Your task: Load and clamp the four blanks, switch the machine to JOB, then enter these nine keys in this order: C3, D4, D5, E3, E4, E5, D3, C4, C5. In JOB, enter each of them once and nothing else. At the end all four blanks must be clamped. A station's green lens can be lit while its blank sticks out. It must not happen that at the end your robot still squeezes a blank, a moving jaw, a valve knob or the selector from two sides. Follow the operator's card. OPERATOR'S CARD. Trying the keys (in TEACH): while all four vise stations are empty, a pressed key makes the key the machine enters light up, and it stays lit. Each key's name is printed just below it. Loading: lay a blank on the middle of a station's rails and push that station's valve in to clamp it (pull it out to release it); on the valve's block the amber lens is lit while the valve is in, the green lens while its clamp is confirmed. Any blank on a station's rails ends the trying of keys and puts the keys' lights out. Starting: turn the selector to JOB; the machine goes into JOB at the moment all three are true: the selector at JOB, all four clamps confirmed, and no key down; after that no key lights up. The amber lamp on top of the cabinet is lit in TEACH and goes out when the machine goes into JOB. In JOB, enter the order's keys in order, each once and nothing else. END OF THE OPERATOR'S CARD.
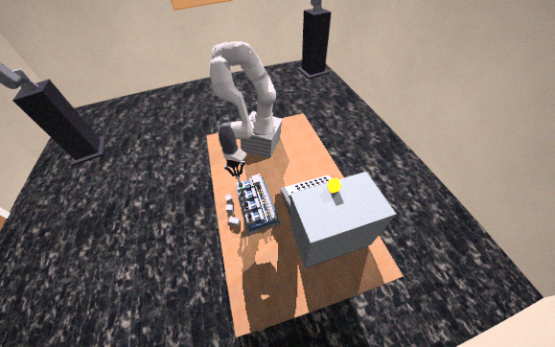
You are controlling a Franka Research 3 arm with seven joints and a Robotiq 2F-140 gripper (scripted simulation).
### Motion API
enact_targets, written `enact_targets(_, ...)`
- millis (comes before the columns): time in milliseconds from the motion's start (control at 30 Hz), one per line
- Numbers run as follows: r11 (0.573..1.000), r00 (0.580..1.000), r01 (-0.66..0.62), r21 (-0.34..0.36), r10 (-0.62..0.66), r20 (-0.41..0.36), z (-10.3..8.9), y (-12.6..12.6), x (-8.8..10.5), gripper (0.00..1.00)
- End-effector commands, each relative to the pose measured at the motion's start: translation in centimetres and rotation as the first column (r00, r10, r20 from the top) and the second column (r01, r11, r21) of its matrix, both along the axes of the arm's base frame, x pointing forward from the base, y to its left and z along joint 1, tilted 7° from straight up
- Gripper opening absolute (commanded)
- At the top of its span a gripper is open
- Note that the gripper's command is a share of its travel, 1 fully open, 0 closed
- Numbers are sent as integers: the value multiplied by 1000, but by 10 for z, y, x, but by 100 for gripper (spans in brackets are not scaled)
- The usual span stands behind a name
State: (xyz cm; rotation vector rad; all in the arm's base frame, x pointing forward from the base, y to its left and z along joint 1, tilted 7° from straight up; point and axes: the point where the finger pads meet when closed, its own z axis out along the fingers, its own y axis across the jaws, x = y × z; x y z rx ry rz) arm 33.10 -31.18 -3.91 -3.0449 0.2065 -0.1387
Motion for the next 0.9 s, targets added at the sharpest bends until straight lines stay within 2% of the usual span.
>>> enact_targets(0,1000,1000,-26,10,26,-8,15,1,-5,0)
enact_targets(133,1000,1000,-26,10,26,-8,34,-1,-7,0)
enact_targets(200,1000,1000,-26,10,26,-8,34,-1,-7,0)
enact_targets(533,1000,1000,-26,10,26,-8,72,-5,-10,0)
enact_targets(867,1000,1000,-26,10,26,-8,84,-6,-11,0)
